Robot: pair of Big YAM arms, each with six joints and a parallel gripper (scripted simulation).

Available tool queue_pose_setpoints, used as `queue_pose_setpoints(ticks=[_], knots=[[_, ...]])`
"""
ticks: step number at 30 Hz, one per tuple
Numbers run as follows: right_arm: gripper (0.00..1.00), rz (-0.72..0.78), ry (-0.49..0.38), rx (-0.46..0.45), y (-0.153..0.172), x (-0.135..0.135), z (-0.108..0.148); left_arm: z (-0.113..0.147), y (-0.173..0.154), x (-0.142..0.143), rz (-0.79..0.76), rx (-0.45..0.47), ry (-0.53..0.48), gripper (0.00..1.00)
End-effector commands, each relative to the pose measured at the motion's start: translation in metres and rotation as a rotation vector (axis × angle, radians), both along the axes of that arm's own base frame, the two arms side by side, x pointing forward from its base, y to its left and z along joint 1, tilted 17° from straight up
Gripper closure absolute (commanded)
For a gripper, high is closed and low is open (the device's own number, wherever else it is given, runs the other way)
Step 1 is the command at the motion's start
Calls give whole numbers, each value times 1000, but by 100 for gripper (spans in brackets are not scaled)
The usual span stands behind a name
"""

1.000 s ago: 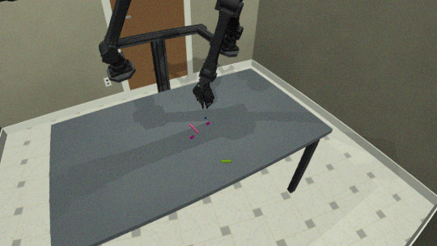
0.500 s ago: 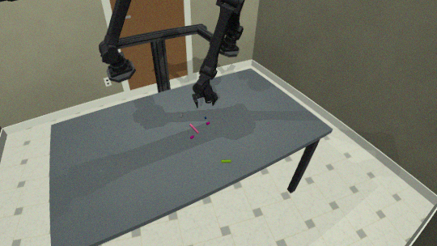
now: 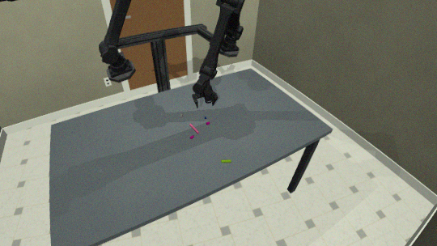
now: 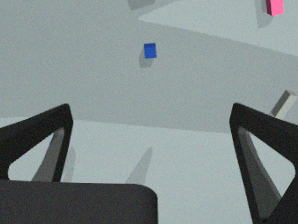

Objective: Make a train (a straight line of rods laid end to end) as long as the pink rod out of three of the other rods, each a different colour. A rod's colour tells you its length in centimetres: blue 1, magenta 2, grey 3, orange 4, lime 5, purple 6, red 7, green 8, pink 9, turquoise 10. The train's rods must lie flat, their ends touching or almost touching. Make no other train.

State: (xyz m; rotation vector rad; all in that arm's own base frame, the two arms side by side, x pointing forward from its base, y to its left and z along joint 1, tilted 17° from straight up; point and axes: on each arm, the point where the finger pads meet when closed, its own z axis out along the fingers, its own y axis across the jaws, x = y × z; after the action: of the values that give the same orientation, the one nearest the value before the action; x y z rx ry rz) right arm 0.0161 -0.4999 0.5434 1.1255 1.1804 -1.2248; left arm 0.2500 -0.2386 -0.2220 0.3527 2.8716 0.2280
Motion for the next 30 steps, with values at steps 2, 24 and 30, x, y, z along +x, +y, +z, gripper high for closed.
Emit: queue_pose_setpoints(ticks=[2, 24, 30], knots=[[0, -23, -14, -61, 9, -11, 23, -10, -19, -11, -38, 20, 10, 0], [0, -23, -14, -61, 9, -11, 23, -47, -138, -76, -270, 42, 16, 77], [0, -23, -14, -61, 9, -11, 23, -47, -136, -74, -265, 43, 17, 77]])
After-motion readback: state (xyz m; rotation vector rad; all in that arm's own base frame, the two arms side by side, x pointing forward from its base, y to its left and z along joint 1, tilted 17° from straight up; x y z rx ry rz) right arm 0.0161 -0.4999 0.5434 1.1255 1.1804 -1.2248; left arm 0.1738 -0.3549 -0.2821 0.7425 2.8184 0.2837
